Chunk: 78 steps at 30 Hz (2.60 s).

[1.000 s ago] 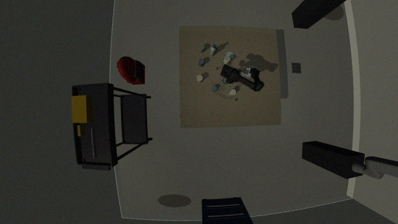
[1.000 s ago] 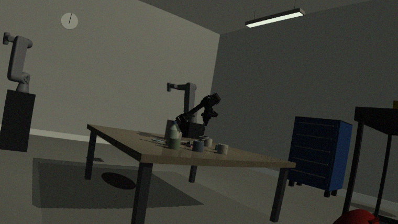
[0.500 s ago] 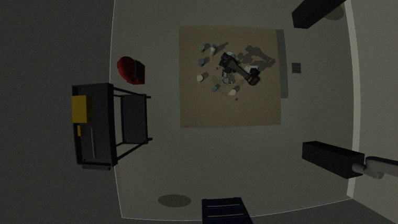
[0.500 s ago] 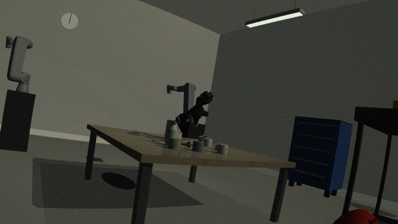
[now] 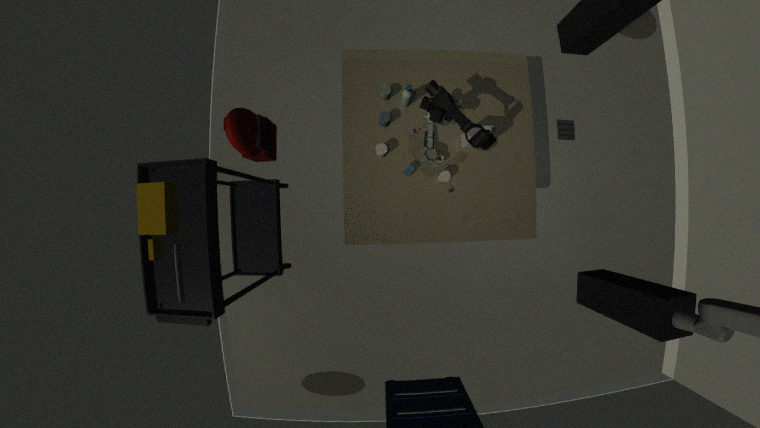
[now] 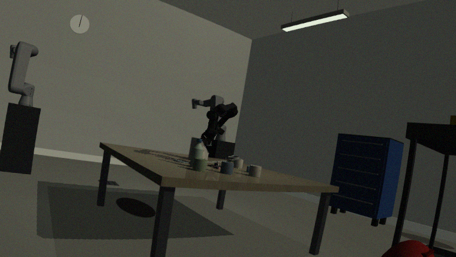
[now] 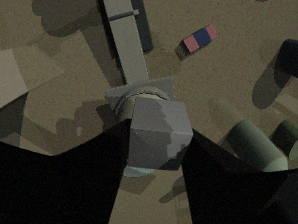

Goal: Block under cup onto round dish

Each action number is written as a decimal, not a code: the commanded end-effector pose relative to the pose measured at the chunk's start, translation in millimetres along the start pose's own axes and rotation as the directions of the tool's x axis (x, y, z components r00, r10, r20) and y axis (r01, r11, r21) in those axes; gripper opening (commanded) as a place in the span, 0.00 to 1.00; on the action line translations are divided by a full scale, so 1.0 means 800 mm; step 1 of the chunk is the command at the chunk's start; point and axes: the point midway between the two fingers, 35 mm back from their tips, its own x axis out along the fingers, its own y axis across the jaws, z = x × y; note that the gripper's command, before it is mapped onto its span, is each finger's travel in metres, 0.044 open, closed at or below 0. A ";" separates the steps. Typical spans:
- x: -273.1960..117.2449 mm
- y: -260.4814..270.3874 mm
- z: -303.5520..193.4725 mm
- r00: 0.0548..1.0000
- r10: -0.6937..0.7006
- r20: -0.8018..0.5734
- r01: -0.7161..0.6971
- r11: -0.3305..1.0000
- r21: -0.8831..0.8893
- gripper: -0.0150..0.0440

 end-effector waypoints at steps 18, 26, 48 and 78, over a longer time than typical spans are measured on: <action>0.070 0.011 -0.170 1.000 0.009 0.013 -0.009 1.000 -0.017 0.25; 0.091 0.019 -0.195 1.000 0.013 0.020 -0.013 1.000 -0.021 0.25; 0.158 0.020 -0.193 1.000 0.014 0.022 -0.013 1.000 -0.022 0.25; 0.059 0.020 -0.197 1.000 0.011 0.021 -0.011 1.000 -0.018 1.00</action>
